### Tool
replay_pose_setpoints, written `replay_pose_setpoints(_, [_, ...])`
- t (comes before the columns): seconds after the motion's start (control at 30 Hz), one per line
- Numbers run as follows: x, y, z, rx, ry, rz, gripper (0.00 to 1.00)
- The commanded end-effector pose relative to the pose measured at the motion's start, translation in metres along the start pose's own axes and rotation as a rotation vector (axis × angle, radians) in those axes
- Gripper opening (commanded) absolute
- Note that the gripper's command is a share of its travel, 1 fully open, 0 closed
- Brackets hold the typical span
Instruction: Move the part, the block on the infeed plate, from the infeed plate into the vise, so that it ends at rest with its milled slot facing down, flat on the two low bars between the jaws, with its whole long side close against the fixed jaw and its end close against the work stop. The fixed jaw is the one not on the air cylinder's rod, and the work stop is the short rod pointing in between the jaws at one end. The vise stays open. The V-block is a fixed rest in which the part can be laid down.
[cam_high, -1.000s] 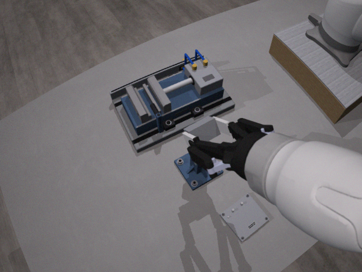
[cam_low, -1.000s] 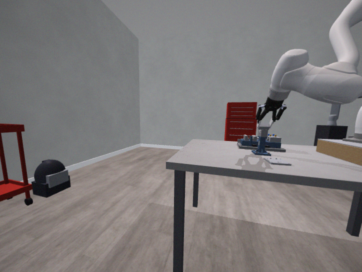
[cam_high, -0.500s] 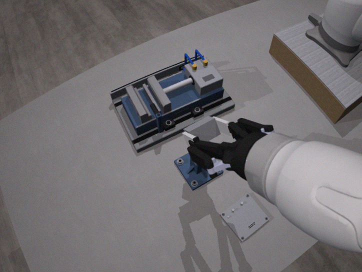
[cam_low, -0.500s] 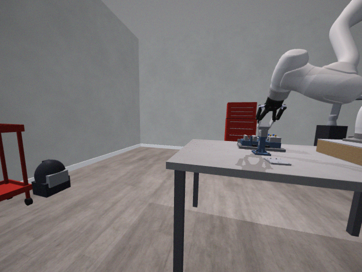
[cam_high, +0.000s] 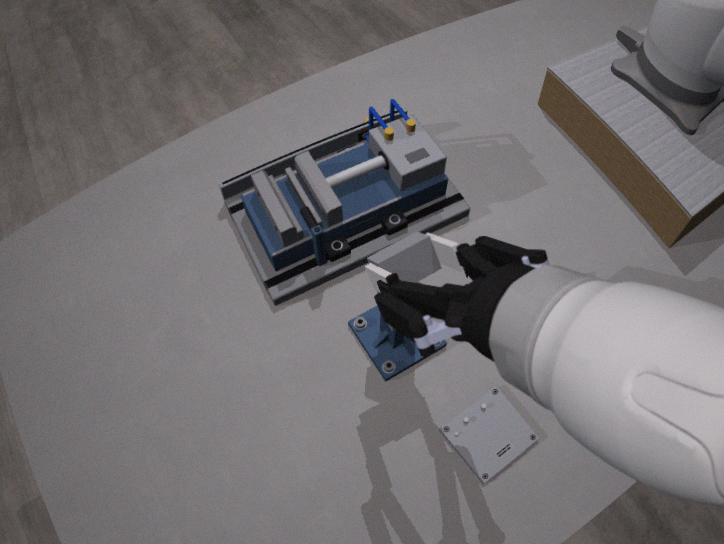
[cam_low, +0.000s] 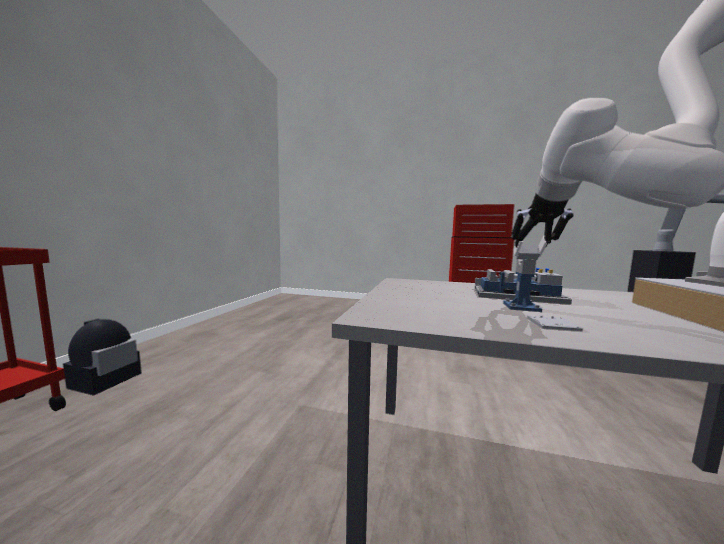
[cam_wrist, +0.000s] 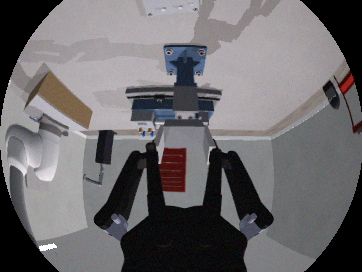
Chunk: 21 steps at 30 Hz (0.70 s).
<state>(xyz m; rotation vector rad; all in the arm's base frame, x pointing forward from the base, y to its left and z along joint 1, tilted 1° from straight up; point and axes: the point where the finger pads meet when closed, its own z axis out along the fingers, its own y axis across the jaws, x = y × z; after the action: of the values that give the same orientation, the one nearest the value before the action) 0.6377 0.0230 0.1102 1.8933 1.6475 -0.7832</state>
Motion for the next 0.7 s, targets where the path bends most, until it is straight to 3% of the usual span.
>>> replay_pose_setpoints(0.0, [-0.0011, 0.0026, -0.0053, -0.005, 0.007, 0.004, 0.0])
replay_pose_setpoints(0.43, [-0.0004, 0.0009, -0.0029, -0.005, 0.037, 0.004, 0.0])
replay_pose_setpoints(0.67, [-0.0007, 0.0, -0.0017, -0.005, 0.079, 0.004, 0.0])
